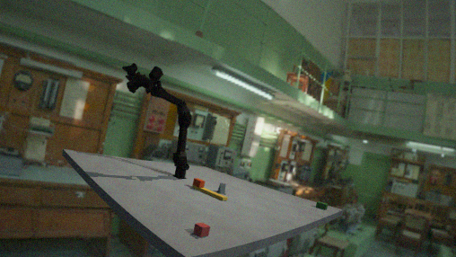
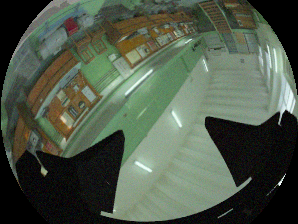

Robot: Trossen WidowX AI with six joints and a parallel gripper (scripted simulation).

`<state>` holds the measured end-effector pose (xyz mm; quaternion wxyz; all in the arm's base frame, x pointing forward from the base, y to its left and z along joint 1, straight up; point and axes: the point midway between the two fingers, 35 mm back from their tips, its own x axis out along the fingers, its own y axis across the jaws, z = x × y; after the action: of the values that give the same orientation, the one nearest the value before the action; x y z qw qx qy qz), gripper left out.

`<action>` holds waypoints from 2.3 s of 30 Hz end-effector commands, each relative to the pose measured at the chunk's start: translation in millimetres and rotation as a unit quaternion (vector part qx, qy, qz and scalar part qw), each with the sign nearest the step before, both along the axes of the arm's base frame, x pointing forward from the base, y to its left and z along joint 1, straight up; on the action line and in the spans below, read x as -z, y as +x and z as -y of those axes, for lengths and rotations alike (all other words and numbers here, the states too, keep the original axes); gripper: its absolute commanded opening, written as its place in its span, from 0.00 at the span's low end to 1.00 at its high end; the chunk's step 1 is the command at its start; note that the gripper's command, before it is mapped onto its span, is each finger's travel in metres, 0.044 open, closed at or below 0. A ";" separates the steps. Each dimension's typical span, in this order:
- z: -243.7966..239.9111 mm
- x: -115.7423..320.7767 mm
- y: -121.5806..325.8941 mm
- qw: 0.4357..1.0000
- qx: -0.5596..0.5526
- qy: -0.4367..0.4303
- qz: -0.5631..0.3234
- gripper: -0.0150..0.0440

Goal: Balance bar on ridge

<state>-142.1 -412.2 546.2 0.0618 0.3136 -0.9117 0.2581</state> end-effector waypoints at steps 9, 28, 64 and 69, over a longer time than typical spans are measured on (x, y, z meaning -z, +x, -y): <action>28.2 22.0 53.4 0.993 -0.107 -0.017 0.055 0.79; 61.8 97.8 206.0 0.912 -0.333 0.005 0.242 0.79; -78.5 278.4 455.4 0.643 -0.377 0.249 0.618 0.79; -115.1 300.3 473.3 0.615 -0.338 0.287 0.652 0.79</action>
<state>321.8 -317.8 260.5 -0.7152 0.3807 -0.5681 0.1445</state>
